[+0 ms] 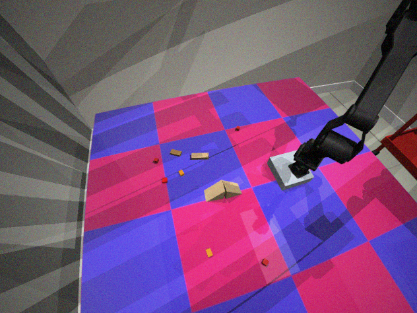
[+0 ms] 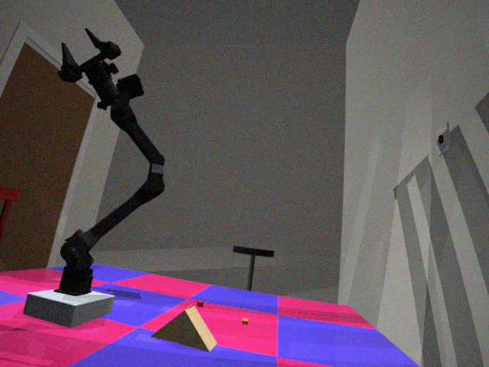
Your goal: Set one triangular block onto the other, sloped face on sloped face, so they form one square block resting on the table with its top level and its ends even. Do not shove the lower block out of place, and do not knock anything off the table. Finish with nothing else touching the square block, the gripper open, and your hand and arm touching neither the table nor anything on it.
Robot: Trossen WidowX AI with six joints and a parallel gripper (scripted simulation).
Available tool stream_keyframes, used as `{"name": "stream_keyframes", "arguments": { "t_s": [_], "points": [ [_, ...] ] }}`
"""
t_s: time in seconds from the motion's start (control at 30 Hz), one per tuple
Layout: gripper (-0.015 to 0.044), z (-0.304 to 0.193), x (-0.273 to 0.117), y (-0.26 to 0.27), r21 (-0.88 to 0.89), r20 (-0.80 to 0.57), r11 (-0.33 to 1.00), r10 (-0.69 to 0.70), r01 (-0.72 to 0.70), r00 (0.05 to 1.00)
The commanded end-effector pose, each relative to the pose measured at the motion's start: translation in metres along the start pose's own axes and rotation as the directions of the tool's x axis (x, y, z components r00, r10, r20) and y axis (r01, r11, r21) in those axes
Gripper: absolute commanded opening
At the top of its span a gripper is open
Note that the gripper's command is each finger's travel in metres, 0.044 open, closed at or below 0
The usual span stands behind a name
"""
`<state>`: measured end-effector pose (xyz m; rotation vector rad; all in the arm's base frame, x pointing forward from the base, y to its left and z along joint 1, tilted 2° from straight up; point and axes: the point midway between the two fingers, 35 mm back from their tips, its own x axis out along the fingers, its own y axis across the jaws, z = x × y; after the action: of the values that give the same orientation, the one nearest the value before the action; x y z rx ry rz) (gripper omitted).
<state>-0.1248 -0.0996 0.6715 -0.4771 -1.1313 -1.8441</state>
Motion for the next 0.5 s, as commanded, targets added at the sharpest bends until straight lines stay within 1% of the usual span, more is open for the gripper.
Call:
{"name": "stream_keyframes", "arguments": {
  "t_s": [0.0,0.1,0.17,0.3,0.37,0.47],
  "points": [
    [0.0374,-0.001,0.0,0.0,0.003,-0.002,1.0,0.0,0.0,1.0],
    [0.0295,-0.011,0.004,-0.004,0.045,-0.038,0.999,0.001,0.001,0.999],
    [0.0242,-0.026,0.009,-0.008,0.099,-0.087,0.995,0.004,0.004,0.996],
    [0.0137,-0.064,0.017,-0.012,0.218,-0.205,0.976,0.023,0.022,0.979],
    [0.0085,-0.082,0.019,-0.015,0.238,-0.247,0.971,0.026,0.035,0.969],
    [0.0006,-0.122,0.022,-0.019,0.298,-0.353,0.951,0.027,0.085,0.935]
  ]
}}
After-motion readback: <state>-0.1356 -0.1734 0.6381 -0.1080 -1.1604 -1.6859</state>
